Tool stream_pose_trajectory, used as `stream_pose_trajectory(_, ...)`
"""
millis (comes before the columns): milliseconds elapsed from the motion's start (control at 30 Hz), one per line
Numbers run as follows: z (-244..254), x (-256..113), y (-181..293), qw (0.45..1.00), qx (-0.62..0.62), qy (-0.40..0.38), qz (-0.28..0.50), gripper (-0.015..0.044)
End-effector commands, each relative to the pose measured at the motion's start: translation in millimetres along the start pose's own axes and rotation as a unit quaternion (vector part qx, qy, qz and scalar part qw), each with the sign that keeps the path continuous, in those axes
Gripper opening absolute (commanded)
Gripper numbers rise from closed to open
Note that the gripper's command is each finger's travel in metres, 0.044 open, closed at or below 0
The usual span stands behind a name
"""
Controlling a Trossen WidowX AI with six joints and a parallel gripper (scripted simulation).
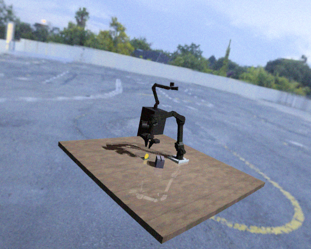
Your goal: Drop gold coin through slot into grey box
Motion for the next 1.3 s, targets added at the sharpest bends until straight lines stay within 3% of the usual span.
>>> stream_pose_trajectory(0, 3, 21, 2, 1.000, 0.002, 0.001, 0.011, 0.0161)
stream_pose_trajectory(1267, 4, 83, 3, 1.000, 0.002, 0.001, 0.011, 0.0161)
Point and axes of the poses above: the point midway between the two fingers, 35 mm back from their tips, its own x axis out along the fingers, its own z axis across the jaws, y = z × x, the point moved 9 cm from there along -x, back along the fingers, and after that the axes turned 15 degrees about x, right-handed, at the moved point
